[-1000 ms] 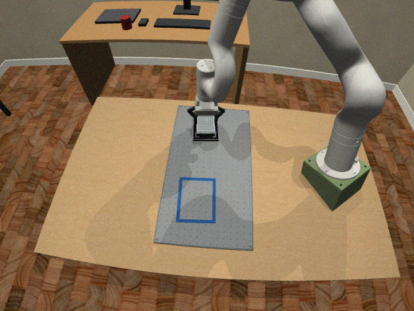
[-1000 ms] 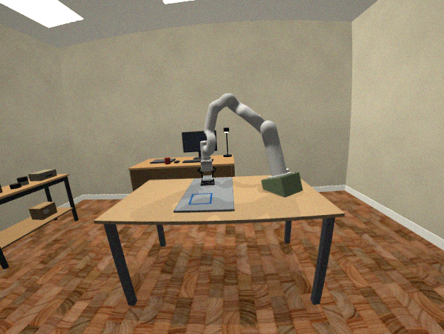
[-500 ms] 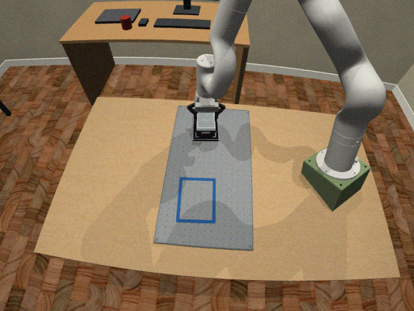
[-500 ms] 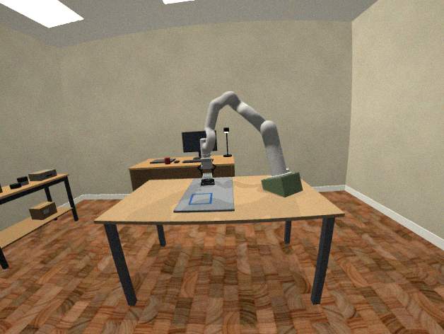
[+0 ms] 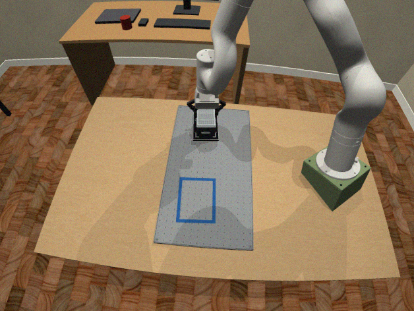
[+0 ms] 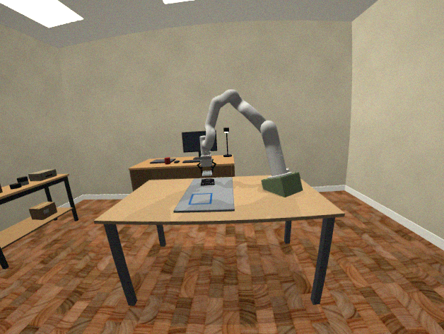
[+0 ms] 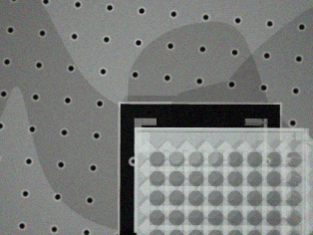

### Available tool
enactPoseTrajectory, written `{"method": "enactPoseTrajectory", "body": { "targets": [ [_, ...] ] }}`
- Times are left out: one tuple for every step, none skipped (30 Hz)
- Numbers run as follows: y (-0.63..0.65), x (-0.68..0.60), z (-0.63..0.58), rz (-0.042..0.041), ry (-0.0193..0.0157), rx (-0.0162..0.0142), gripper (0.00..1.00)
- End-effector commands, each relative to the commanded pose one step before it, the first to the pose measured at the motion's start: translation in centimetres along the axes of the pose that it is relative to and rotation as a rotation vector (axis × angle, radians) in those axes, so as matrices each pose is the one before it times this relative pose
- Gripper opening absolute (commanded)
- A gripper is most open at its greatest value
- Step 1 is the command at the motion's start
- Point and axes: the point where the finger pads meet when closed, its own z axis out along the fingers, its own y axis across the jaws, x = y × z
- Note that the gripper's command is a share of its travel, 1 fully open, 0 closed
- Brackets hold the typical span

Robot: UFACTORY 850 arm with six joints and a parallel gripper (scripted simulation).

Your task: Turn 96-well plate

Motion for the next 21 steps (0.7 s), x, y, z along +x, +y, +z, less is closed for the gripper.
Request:
{"method": "enactPoseTrajectory", "body": {
  "targets": [
    [0.069,-0.031,-0.706,0.00011,-0.00008,-0.00121,0.0],
    [0.0,0.0,-0.167,0.0,0.0,0.0,0.0],
    [0.0,0.0,0.0,0.0,0.0,0.0,0.0],
    [0.0,0.0,0.0,0.0,0.0,0.0,0.0],
    [0.001,-0.001,-0.168,0.0,0.00001,0.00001,0.0],
    [0.0,0.0,-0.167,0.0,0.0,0.0,0.0],
    [0.0,0.0,-0.167,0.0,0.0,0.0,0.0],
    [0.0,0.0,-0.167,0.0,0.0,0.0,0.0],
    [0.0,-0.001,-0.001,0.0,0.00001,0.0,0.0],
    [0.0,-0.001,-0.001,0.0,0.00001,0.0,0.0],
    [0.0,0.0,0.0,0.0,0.0,0.0,0.0],
    [-0.002,0.003,0.005,0.00001,-0.00004,-0.00002,0.0],
    [0.001,-0.001,-0.002,0.0,0.00001,0.00001,0.0],
    [0.0,-0.001,-0.001,0.0,0.00001,0.0,0.0],
    [0.0,-0.001,-0.001,0.0,0.00001,0.0,0.0],
    [0.0,0.0,0.0,0.0,0.0,0.0,0.0],
    [0.0,0.0,0.0,0.0,0.0,0.0,0.0],
    [0.0,0.0,0.0,0.0,0.0,0.0,0.0],
    [0.0,0.0,0.0,0.0,0.0,0.0,0.0],
    [0.0,0.0,0.0,0.0,0.0,0.0,0.0],
    [0.0,0.0,0.0,0.0,0.0,0.0,0.0]
  ]
}}
